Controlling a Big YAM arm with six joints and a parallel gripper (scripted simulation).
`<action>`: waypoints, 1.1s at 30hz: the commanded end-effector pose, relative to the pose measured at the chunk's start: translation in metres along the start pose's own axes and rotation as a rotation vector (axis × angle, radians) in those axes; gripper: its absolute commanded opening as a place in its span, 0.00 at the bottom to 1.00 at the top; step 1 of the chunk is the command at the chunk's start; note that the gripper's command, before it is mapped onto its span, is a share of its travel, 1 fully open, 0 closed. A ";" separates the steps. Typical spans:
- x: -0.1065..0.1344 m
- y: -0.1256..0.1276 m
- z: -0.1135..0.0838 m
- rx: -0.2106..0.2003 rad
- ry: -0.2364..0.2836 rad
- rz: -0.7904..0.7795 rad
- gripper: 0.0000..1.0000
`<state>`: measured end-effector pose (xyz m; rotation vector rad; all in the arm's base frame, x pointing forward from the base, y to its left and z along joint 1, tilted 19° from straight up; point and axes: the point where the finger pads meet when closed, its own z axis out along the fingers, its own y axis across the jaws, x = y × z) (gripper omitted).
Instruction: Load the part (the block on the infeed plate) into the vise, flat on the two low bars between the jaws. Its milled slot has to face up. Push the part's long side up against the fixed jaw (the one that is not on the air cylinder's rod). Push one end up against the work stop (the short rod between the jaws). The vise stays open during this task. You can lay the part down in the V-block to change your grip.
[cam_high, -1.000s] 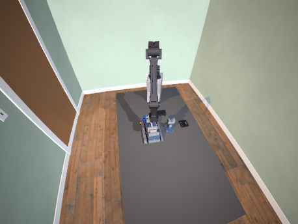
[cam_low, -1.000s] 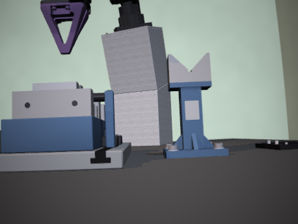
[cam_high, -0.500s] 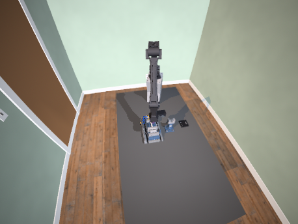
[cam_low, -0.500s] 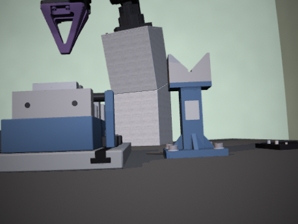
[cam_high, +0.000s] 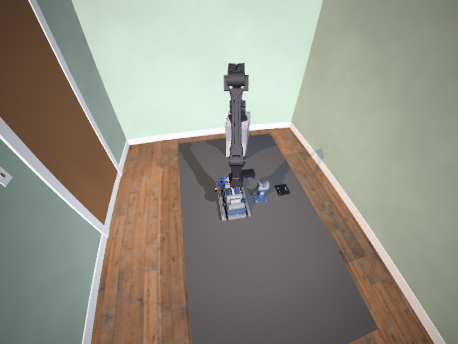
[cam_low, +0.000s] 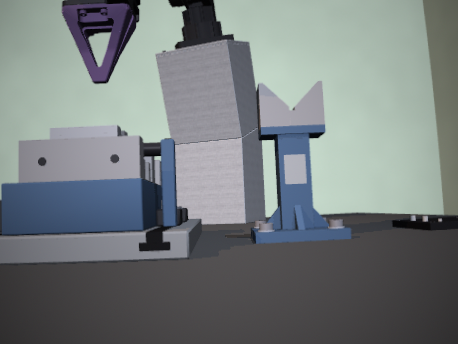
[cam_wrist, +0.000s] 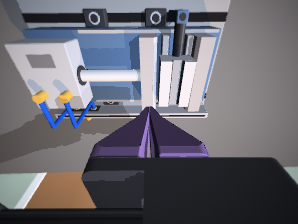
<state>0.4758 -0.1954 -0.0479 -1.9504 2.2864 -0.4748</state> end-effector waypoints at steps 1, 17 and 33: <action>0.002 -0.010 -0.002 0.026 0.004 -0.008 0.00; 0.005 -0.006 0.017 0.014 0.003 -0.004 0.00; 0.007 -0.005 0.040 0.012 0.003 -0.002 0.00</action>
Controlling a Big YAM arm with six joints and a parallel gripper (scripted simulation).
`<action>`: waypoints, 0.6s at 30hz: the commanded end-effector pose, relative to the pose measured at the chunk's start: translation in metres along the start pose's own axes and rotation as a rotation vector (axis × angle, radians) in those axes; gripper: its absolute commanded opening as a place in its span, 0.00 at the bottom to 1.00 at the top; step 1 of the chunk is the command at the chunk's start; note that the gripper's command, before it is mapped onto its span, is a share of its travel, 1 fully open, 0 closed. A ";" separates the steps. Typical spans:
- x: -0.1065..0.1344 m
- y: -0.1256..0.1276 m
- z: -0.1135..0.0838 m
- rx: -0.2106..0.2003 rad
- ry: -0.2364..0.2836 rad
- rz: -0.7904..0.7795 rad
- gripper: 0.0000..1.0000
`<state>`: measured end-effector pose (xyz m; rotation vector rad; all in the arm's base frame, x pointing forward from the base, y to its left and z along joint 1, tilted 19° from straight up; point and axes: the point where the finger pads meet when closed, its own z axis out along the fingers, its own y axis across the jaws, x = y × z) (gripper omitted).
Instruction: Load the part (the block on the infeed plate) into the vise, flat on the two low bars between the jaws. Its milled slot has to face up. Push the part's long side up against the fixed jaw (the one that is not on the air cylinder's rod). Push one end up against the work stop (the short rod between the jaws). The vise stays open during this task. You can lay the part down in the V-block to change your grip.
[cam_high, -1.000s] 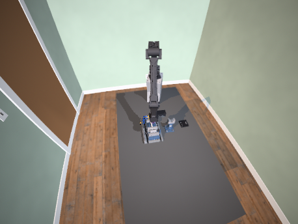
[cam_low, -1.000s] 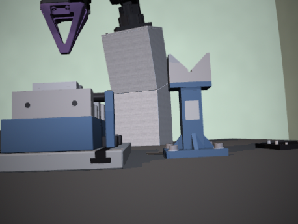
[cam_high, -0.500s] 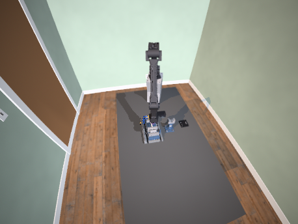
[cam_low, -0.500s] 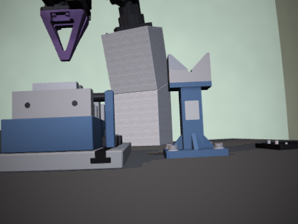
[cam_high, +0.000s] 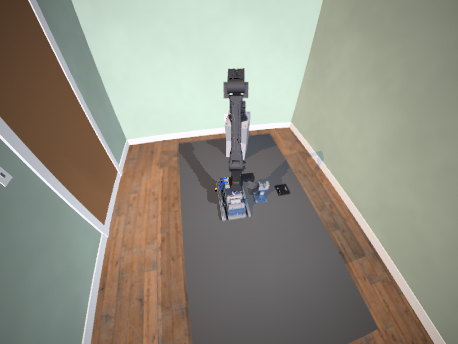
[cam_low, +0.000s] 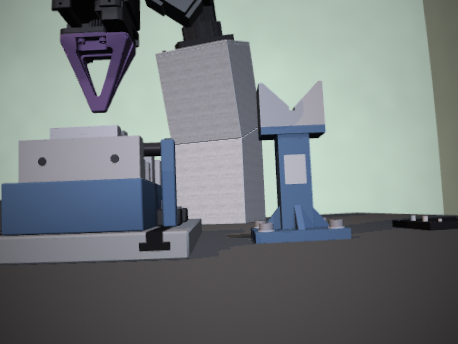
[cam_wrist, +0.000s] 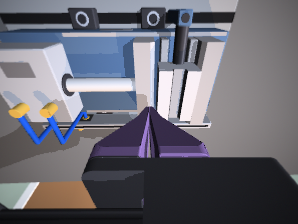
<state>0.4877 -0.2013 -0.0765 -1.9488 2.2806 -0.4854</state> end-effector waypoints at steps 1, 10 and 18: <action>0.006 0.001 0.010 0.000 0.001 -0.001 0.00; 0.010 -0.014 0.008 0.036 0.009 0.002 0.00; 0.007 -0.005 0.020 0.013 0.003 -0.001 0.00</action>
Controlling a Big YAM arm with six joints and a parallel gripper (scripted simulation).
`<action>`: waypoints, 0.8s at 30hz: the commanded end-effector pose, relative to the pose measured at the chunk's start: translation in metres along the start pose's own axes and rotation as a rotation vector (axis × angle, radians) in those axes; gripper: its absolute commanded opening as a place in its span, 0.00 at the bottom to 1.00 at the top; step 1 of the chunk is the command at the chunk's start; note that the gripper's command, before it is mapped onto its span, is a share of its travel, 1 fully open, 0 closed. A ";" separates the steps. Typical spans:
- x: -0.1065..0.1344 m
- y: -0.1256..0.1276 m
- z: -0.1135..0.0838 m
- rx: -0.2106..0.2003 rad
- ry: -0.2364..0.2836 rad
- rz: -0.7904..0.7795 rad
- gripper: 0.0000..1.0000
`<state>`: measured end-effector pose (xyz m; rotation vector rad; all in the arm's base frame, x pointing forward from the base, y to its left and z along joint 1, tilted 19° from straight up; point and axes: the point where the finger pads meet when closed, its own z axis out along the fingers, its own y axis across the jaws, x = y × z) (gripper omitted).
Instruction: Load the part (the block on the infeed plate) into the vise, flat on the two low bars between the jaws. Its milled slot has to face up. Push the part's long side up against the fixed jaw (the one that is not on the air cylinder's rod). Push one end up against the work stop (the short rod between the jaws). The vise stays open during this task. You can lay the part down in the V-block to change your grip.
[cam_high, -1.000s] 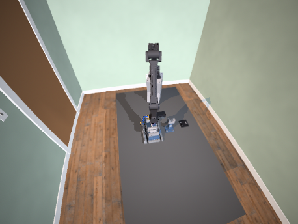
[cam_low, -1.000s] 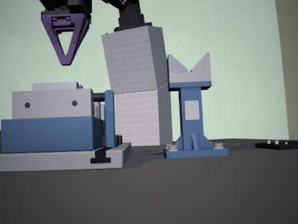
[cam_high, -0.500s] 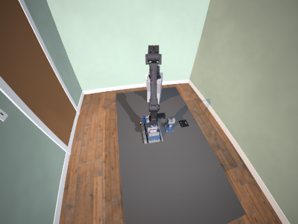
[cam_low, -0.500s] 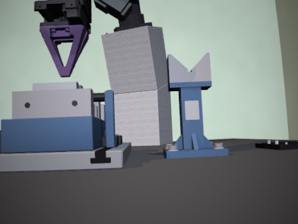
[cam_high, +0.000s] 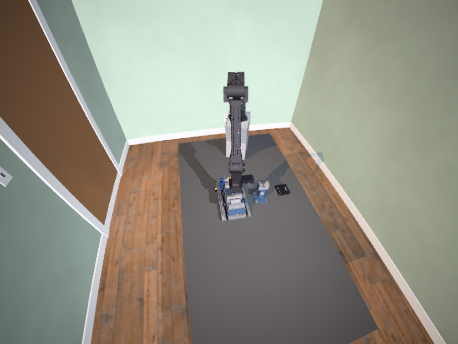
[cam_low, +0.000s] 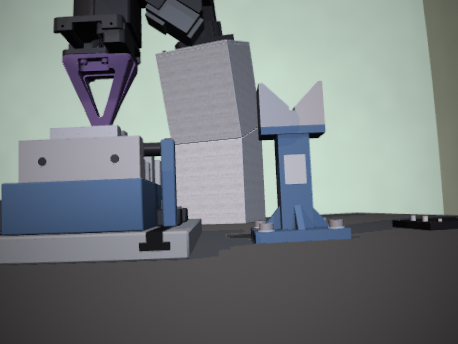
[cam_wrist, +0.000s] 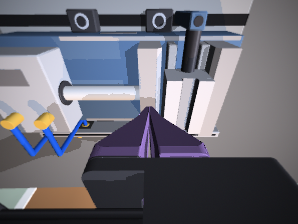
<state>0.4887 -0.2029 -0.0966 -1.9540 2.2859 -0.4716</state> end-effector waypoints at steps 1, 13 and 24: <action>0.010 -0.015 -0.005 0.037 0.009 0.001 0.00; 0.009 -0.011 -0.003 0.026 0.006 0.001 0.00; 0.009 -0.011 -0.003 0.026 0.006 0.001 0.00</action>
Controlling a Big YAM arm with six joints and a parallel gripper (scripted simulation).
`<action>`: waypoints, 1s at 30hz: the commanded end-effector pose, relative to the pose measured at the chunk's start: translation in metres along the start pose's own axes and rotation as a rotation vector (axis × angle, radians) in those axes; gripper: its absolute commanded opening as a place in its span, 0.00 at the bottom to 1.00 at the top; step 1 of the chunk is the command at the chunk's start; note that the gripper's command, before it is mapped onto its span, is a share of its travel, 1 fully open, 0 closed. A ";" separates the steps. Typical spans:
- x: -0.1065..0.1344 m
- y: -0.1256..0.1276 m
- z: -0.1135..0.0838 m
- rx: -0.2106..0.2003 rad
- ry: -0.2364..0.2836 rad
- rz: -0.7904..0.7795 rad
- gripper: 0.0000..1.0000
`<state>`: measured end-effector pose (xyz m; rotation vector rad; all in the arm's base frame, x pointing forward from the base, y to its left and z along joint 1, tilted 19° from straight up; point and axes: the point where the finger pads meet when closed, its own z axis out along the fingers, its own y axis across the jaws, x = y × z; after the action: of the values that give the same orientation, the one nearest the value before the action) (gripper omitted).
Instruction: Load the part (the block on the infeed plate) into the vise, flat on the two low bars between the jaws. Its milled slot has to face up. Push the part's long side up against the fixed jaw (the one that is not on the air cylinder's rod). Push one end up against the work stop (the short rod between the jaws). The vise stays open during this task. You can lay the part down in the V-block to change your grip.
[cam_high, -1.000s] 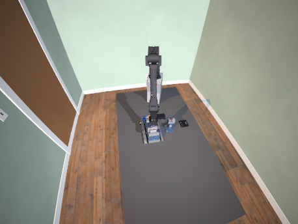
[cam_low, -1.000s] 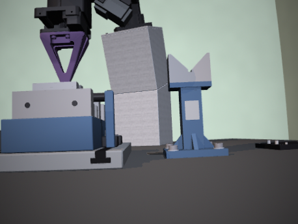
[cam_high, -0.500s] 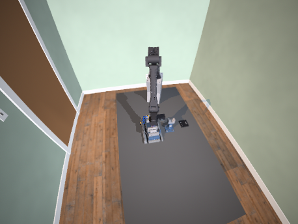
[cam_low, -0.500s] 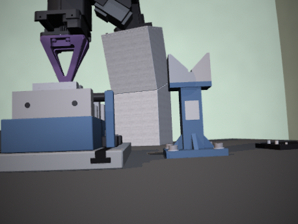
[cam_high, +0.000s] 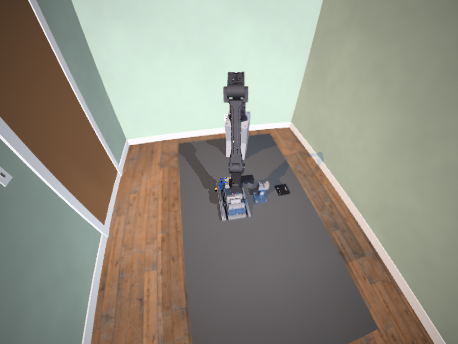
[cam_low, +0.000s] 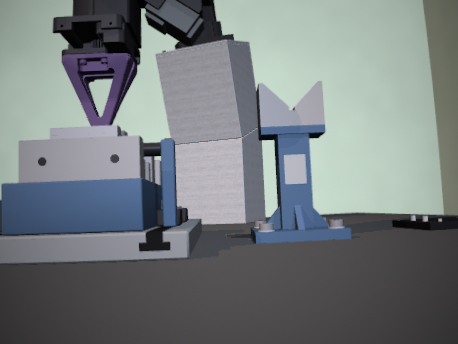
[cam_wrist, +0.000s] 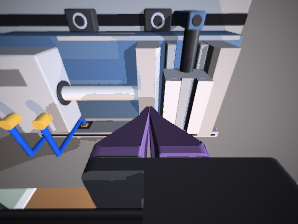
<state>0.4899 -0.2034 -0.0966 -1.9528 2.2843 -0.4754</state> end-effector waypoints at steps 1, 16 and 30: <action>0.008 -0.009 -0.004 0.024 0.006 0.001 0.00; 0.008 -0.009 -0.004 0.024 0.006 0.001 0.00; 0.009 -0.012 -0.004 0.024 0.005 0.000 0.00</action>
<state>0.4895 -0.2043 -0.0966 -1.9523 2.2850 -0.4755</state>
